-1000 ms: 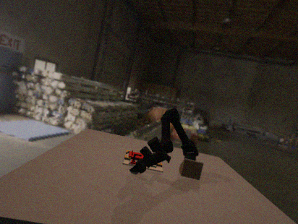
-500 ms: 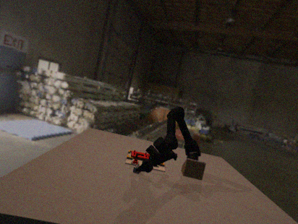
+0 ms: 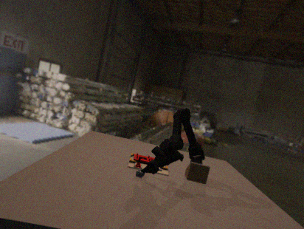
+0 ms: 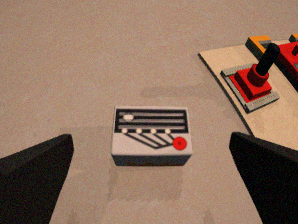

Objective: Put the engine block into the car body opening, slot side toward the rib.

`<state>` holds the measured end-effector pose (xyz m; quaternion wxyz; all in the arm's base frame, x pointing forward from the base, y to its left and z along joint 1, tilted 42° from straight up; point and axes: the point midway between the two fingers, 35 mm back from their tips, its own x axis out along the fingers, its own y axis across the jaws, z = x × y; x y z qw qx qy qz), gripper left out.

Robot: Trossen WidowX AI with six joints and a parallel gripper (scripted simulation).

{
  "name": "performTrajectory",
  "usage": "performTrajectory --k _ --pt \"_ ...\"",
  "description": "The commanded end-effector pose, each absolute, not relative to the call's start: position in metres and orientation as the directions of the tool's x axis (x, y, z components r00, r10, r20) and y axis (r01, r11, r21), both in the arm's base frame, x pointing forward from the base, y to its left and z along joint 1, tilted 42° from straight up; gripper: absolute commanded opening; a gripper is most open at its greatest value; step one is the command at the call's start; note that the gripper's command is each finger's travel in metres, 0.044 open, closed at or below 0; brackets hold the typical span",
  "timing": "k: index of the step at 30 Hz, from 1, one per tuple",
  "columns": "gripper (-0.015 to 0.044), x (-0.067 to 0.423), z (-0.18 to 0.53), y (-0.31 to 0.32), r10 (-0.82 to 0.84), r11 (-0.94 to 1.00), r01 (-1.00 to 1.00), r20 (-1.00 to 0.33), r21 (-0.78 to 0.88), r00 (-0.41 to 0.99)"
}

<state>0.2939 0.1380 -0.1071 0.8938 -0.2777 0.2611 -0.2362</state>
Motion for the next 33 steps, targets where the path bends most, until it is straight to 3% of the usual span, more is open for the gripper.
performTrajectory --k 1,12,33 --pt "0.0440 0.294 -0.107 0.138 -0.567 0.732 0.274 -0.336 -0.624 0.752" --pt "0.0440 0.294 -0.108 0.138 -0.567 0.734 0.275 -0.338 -0.621 0.751" --pt "0.0440 0.310 -0.121 0.146 -0.610 0.786 0.522 -0.554 -0.332 0.567"
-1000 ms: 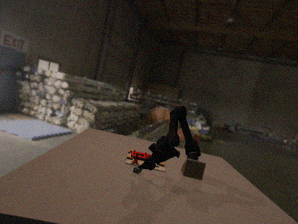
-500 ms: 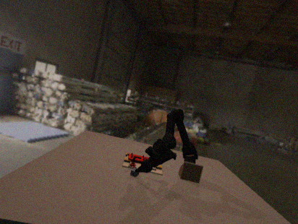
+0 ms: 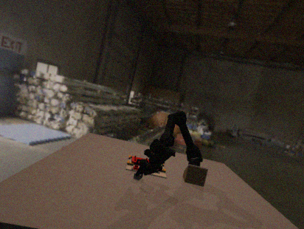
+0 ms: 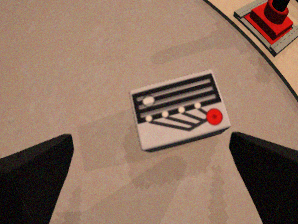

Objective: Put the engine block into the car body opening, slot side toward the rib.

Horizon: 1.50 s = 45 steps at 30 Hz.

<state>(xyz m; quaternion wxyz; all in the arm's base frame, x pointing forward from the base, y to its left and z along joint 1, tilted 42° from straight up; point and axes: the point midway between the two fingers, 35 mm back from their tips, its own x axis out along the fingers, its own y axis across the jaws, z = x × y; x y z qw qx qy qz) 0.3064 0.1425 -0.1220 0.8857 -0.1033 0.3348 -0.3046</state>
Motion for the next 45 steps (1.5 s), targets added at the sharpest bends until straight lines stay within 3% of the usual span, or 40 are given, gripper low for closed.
performTrajectory --k 1,12,25,41,45 --pt "0.0440 0.311 -0.121 0.146 -0.612 0.780 0.542 -0.562 -0.312 0.557" --pt "0.0440 0.318 -0.118 0.150 -0.633 0.640 0.759 -0.640 -0.118 0.435" --pt "0.0440 0.321 -0.106 0.151 -0.649 0.323 0.944 -0.711 0.063 0.269" --pt "0.0440 0.320 -0.079 0.151 -0.649 -0.184 0.959 -0.760 0.215 0.046" --pt "0.0440 0.320 -0.078 0.151 -0.648 -0.206 0.953 -0.761 0.221 0.036"
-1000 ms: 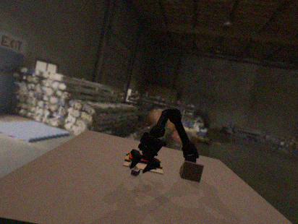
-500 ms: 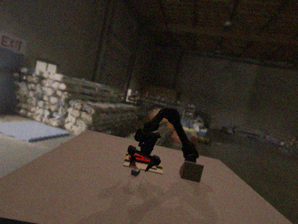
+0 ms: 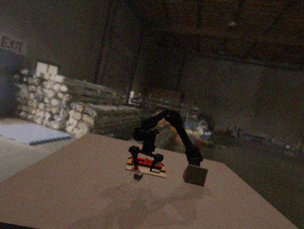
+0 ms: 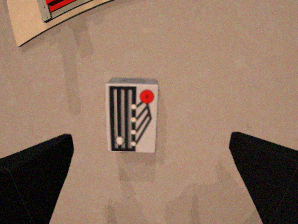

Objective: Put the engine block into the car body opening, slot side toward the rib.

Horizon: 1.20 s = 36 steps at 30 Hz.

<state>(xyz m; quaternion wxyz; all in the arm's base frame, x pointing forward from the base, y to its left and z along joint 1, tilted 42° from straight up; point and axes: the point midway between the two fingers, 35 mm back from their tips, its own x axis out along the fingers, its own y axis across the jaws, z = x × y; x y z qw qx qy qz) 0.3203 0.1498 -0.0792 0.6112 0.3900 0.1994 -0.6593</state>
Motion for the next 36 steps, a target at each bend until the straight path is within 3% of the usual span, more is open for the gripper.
performTrajectory --k 1,34,36 --pt "0.0440 0.320 -0.078 0.151 -0.648 -0.206 0.953 -0.761 0.221 0.036" --pt "0.0440 0.336 -0.106 0.120 -0.650 -0.205 0.953 -0.759 0.223 0.037" --pt "0.0387 0.336 -0.106 0.120 -0.650 -0.205 0.953 -0.759 0.223 0.037"
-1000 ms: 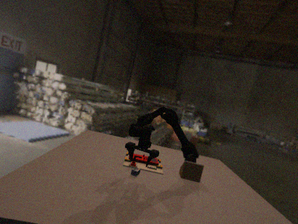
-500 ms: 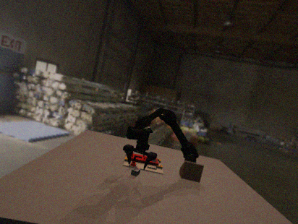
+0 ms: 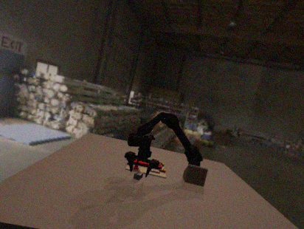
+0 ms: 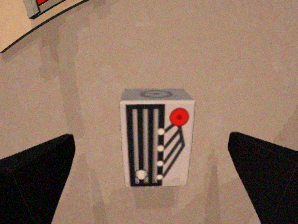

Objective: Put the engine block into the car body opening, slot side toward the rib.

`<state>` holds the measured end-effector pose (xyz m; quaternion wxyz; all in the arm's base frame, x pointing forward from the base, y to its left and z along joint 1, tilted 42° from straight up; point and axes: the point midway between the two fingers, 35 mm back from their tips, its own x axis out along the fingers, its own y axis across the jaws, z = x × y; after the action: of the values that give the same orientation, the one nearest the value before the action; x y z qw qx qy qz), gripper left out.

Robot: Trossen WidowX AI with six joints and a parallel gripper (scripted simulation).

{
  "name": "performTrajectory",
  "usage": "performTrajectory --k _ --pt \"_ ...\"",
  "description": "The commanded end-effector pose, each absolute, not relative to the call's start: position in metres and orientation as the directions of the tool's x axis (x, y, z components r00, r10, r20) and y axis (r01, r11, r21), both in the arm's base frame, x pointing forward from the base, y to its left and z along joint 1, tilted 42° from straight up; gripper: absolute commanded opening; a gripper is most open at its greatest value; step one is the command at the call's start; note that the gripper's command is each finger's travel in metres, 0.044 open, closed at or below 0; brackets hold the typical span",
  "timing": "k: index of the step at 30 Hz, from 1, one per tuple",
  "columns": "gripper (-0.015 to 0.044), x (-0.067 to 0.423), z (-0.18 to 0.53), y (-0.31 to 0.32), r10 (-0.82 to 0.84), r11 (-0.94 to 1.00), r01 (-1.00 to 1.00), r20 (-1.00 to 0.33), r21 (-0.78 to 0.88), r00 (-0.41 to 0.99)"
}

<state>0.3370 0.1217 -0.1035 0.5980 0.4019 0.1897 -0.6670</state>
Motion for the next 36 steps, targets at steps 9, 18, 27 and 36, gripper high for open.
performTrajectory --k 9,18,27,36 --pt "0.0151 0.336 -0.106 0.120 -0.650 -0.205 0.953 -0.759 0.223 0.037" --pt "0.0052 0.336 -0.106 0.120 -0.650 -0.205 0.953 -0.759 0.223 0.037" --pt "0.0000 0.339 -0.088 0.139 -0.647 -0.206 0.953 -0.761 0.222 0.037" --pt "0.0000 0.339 -0.066 0.160 -0.644 -0.205 0.954 -0.764 0.221 0.038"
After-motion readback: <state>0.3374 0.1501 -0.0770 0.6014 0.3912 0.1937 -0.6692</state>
